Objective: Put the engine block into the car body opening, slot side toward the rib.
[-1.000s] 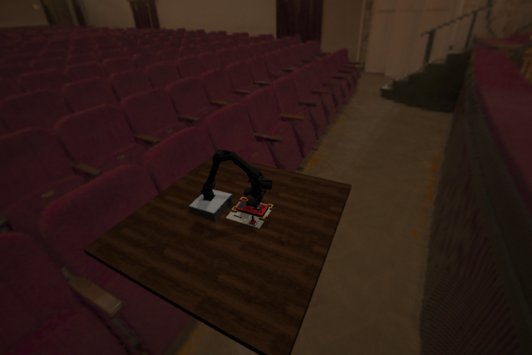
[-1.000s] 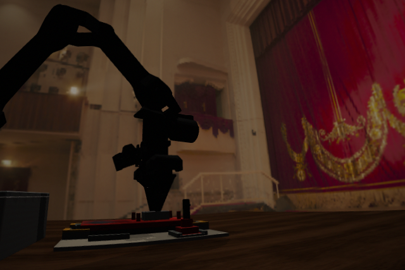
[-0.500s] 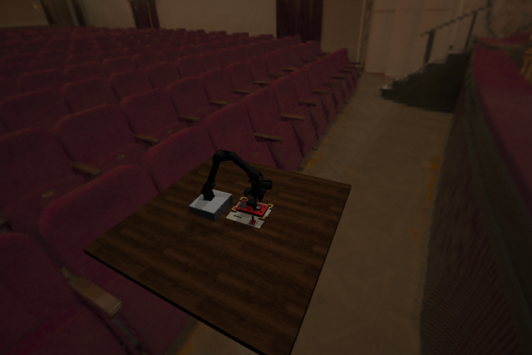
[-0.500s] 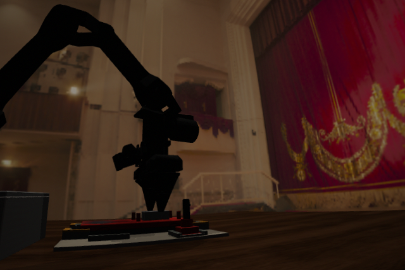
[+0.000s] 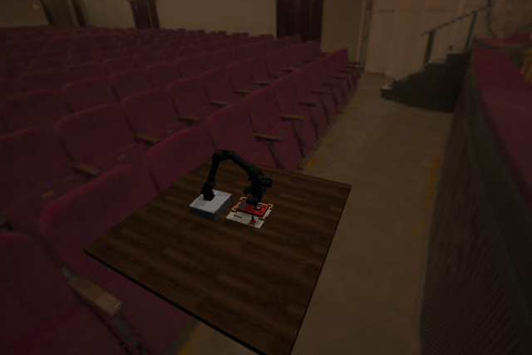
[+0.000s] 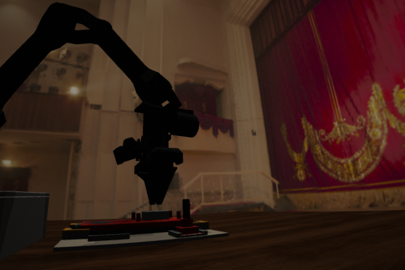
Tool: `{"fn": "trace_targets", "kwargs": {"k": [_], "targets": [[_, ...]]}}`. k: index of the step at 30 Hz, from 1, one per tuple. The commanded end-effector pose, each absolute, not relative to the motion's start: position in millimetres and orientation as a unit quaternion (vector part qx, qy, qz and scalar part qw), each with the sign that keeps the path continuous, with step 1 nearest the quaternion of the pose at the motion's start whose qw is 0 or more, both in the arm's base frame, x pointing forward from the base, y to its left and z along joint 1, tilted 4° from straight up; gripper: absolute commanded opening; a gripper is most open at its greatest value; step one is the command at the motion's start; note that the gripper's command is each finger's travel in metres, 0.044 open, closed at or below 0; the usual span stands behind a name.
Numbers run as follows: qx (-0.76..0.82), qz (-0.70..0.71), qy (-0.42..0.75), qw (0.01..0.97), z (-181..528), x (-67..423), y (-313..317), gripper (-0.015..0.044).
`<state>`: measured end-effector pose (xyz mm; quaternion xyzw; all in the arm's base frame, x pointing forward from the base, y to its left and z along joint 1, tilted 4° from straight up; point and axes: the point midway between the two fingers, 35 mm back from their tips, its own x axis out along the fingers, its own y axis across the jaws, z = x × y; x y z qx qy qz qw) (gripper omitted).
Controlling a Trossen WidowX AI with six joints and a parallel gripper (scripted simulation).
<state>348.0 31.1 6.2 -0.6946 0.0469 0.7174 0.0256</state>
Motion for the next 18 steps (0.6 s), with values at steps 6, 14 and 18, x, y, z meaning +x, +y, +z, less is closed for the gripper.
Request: {"fn": "trace_targets", "kwargs": {"k": [6,14,18], "targets": [[-0.694,0.718,0.043,0.026,6.5,347.7,31.7,0.0046],[-0.694,0.718,0.043,0.026,6.5,347.7,31.7,0.0000],[-0.694,0.718,0.043,0.026,6.5,347.7,31.7,0.0000]]}}
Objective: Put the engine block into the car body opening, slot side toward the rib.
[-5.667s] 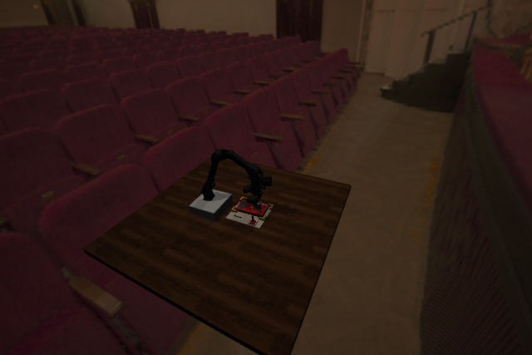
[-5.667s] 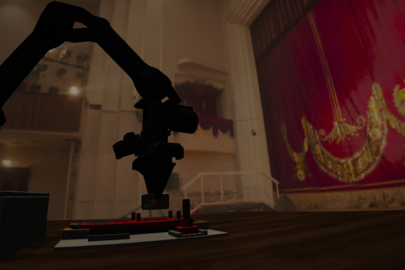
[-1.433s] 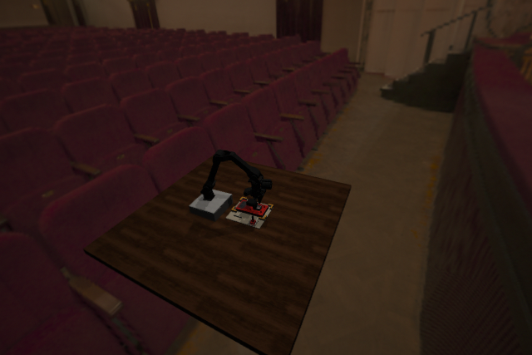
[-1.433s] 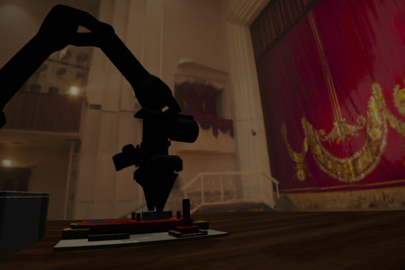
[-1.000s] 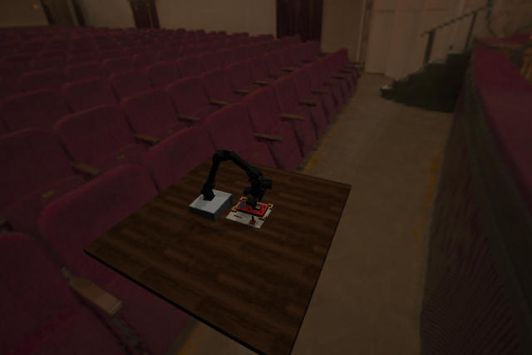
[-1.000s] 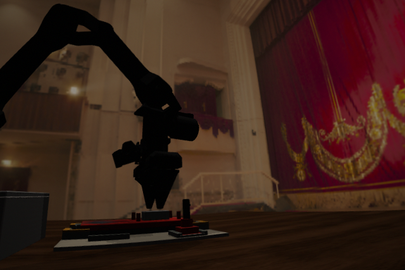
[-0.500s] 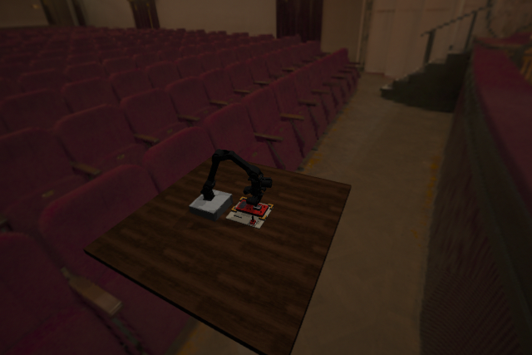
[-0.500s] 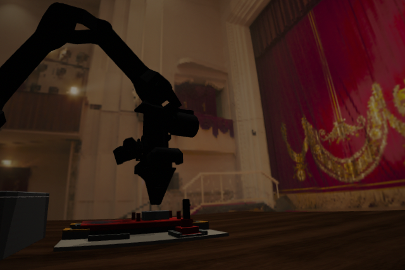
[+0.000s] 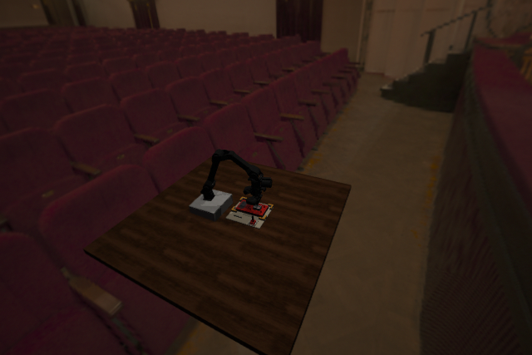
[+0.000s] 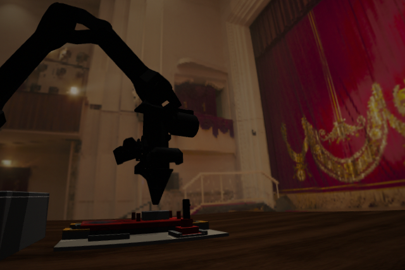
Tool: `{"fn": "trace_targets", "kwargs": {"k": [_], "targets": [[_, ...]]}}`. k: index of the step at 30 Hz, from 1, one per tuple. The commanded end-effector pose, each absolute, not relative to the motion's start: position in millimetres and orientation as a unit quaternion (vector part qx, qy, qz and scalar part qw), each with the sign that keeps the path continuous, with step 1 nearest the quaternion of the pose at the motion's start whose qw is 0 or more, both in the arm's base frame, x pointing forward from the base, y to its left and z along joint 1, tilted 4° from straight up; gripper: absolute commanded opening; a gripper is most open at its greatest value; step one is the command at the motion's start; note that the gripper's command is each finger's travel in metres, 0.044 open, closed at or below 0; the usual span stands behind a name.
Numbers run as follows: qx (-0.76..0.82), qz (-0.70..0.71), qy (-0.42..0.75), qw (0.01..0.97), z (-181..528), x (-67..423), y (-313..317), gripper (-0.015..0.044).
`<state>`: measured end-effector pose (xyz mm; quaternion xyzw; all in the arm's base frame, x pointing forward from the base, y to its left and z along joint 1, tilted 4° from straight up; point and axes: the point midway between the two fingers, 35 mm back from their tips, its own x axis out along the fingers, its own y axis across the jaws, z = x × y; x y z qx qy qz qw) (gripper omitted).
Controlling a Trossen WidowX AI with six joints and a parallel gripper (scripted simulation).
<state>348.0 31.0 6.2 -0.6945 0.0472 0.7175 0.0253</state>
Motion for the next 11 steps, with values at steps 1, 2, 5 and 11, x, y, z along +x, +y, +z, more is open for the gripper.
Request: {"fn": "trace_targets", "kwargs": {"k": [1,2,5,11], "targets": [[-0.694,0.718,0.043,0.026,6.5,347.7,31.7,0.0000],[-0.694,0.718,0.043,0.026,6.5,347.7,31.7,0.0000],[-0.694,0.718,0.043,0.026,6.5,347.7,31.7,0.0000],[-0.694,0.718,0.043,0.026,6.5,347.7,31.7,0.0105]]}}
